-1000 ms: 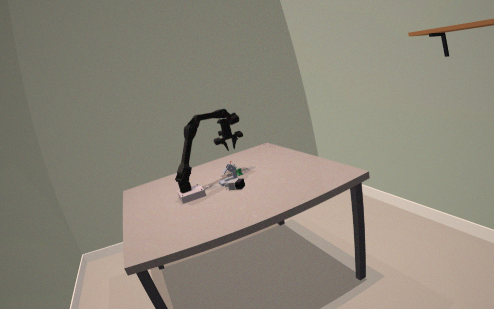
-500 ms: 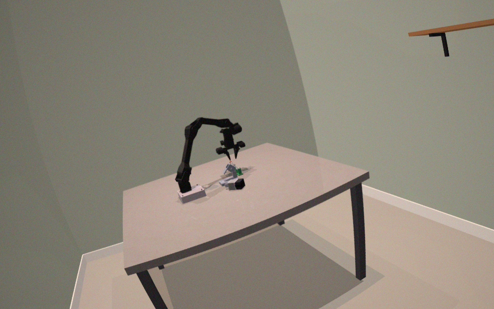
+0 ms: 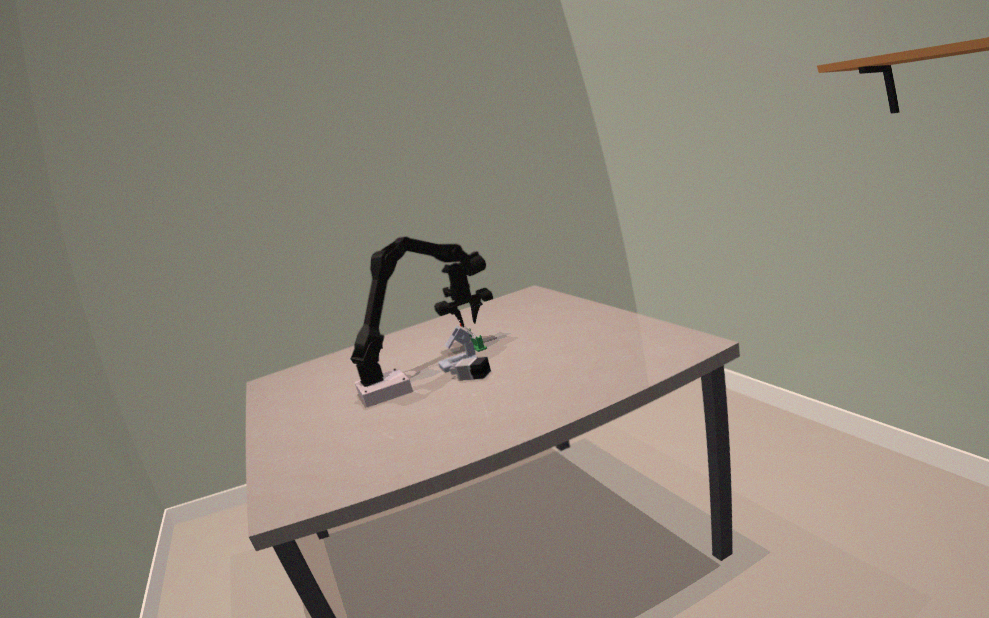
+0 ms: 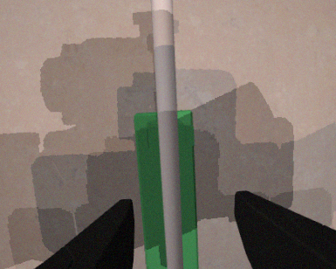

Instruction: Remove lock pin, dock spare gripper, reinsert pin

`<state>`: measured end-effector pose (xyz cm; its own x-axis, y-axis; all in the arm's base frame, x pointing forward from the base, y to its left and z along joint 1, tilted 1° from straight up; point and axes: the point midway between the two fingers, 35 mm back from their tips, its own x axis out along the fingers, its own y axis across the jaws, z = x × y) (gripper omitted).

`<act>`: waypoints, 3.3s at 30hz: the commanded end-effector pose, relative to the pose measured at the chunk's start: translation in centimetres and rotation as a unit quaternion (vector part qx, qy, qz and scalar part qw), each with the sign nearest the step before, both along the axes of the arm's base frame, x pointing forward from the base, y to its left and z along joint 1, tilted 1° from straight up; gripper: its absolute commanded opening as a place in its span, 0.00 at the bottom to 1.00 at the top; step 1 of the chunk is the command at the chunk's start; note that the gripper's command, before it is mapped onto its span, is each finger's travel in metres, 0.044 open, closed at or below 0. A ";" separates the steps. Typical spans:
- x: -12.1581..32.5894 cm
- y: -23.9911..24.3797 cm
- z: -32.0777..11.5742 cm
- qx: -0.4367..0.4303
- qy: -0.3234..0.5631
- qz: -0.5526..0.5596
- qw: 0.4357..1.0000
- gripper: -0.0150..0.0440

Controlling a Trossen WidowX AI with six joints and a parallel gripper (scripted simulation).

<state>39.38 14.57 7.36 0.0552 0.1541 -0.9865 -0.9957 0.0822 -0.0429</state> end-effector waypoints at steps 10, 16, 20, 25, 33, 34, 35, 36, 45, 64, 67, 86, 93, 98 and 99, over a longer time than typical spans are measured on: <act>-0.1 -0.1 -2.4 -0.004 0.002 0.001 1.000 0.56; -0.1 -0.1 -3.4 -0.004 0.003 0.001 1.000 0.56; -0.1 -0.1 -4.0 -0.004 0.003 0.001 1.000 0.56; -0.2 -0.1 -4.6 -0.004 0.003 0.001 1.000 0.56; -0.2 -0.1 -4.6 -0.004 0.003 0.001 1.000 0.43; -0.2 -0.1 -4.6 -0.004 0.003 0.001 1.000 0.38; -0.2 -0.1 -4.6 -0.004 0.003 0.001 1.000 0.34; -0.2 -0.1 -4.6 -0.004 0.003 0.001 1.000 0.29; -0.2 -0.1 -4.5 -0.004 0.003 0.001 1.000 0.25; -0.6 -0.1 -2.1 -0.003 0.010 0.001 1.000 0.25; -0.6 -0.1 -2.1 -0.003 0.010 0.001 1.000 0.25; -0.7 -5.0 -0.8 -0.006 0.009 0.003 1.000 0.25; -0.8 -6.1 -0.6 -0.006 0.009 0.004 1.000 0.25; -0.8 -6.0 -1.3 -0.007 0.008 0.004 1.000 0.25; -0.8 -6.0 -1.4 -0.008 0.007 0.004 1.000 0.25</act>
<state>38.72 8.55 6.44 0.0424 0.1390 -0.9894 -0.9965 0.0774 -0.0318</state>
